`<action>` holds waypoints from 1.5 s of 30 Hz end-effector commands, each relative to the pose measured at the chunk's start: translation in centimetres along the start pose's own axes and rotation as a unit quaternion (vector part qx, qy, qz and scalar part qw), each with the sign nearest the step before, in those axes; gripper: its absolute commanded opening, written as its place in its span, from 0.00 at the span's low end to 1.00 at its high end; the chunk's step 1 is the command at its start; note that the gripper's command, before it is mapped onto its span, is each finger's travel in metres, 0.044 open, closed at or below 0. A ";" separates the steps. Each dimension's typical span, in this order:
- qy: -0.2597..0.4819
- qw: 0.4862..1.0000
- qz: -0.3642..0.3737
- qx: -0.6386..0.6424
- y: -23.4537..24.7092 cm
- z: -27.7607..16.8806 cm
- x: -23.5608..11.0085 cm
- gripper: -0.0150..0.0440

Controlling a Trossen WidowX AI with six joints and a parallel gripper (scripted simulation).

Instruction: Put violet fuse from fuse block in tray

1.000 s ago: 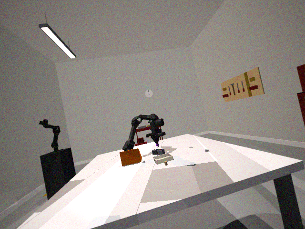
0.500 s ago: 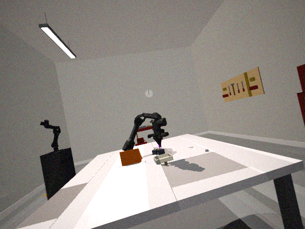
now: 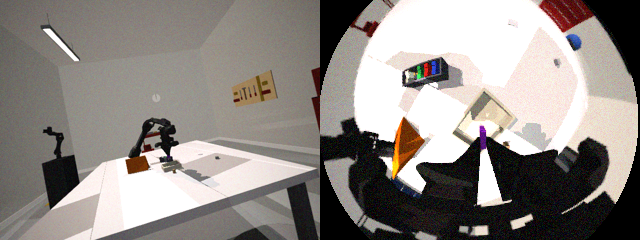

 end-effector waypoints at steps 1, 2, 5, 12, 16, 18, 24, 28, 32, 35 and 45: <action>0.003 1.000 -0.004 -0.006 -0.5 -0.2 -0.1 0.25; 0.003 1.000 -0.004 -0.006 -0.5 -0.2 -0.1 0.25; 0.003 1.000 -0.004 -0.006 -0.5 -0.2 0.4 0.25; 0.003 1.000 -0.004 -0.006 -0.6 -0.2 1.5 0.25; 0.003 1.000 -0.004 -0.006 -0.6 -0.2 2.2 0.25; 0.003 1.000 -0.004 -0.006 -0.6 -0.2 2.5 0.25; 0.002 1.000 -0.004 -0.006 -0.5 -0.2 3.5 0.25; 0.002 1.000 -0.004 -0.006 -0.5 -0.2 3.9 0.25; 0.006 1.000 -0.006 -0.009 -0.6 -0.3 3.5 0.39; 0.006 1.000 -0.006 -0.009 -0.6 -0.3 3.5 0.52; 0.004 1.000 -0.005 -0.006 -0.6 -0.2 0.7 0.81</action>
Point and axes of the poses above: the point midway between the two fingers, 35 mm back from their tips, its own x axis out along the fingers, its own y axis across the jaws, z = x × y, the point moved 1 cm from there along -x, back along the fingers, and after that the axes turned 9 degrees about x, right-handed, at the moved point
